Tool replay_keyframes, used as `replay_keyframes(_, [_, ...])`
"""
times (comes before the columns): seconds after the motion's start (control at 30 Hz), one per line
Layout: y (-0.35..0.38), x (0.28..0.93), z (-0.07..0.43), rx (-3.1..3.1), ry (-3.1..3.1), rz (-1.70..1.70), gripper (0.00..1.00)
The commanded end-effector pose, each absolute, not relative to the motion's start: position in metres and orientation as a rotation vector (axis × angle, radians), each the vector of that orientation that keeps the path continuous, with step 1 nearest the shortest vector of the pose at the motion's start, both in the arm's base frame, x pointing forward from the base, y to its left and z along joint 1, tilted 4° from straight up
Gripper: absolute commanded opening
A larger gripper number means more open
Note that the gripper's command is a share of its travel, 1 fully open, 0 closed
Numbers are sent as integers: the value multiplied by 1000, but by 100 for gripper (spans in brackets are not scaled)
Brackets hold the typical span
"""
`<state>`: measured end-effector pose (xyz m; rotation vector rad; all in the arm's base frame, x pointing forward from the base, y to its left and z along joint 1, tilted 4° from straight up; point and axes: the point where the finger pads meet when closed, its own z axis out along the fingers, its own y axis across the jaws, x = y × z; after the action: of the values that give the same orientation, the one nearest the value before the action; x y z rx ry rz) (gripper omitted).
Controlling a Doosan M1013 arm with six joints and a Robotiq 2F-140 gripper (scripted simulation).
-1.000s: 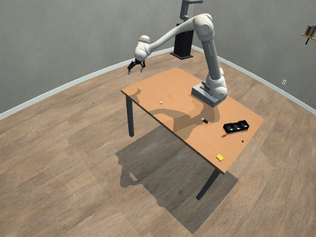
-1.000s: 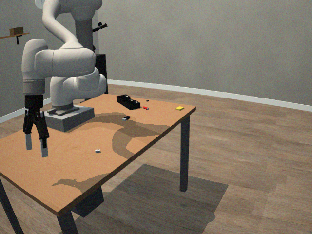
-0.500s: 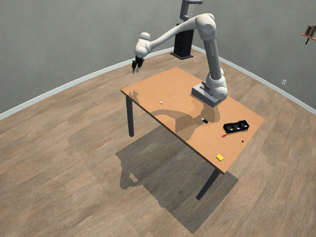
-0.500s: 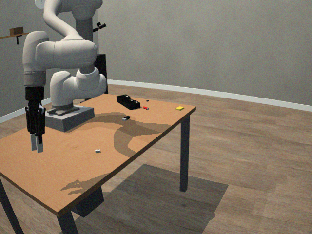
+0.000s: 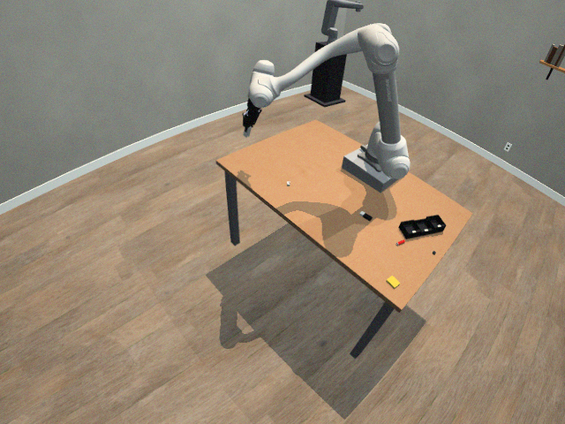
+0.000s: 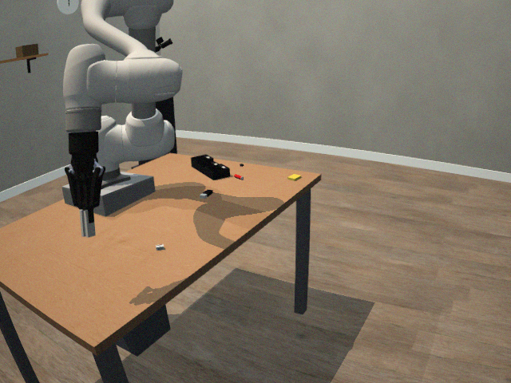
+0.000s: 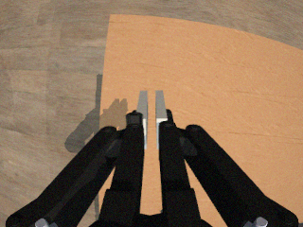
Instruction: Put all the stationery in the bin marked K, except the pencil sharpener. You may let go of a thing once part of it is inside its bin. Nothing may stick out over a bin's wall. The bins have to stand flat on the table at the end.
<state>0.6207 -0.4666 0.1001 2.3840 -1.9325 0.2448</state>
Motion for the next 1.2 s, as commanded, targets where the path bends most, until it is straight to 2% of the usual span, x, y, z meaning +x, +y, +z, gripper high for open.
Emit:
replay_keyframes(0.0, [-446,619,100,2409,-1911,228,15])
replay_keyframes(1.17, [-278,613,117,2833,-1291,128,15])
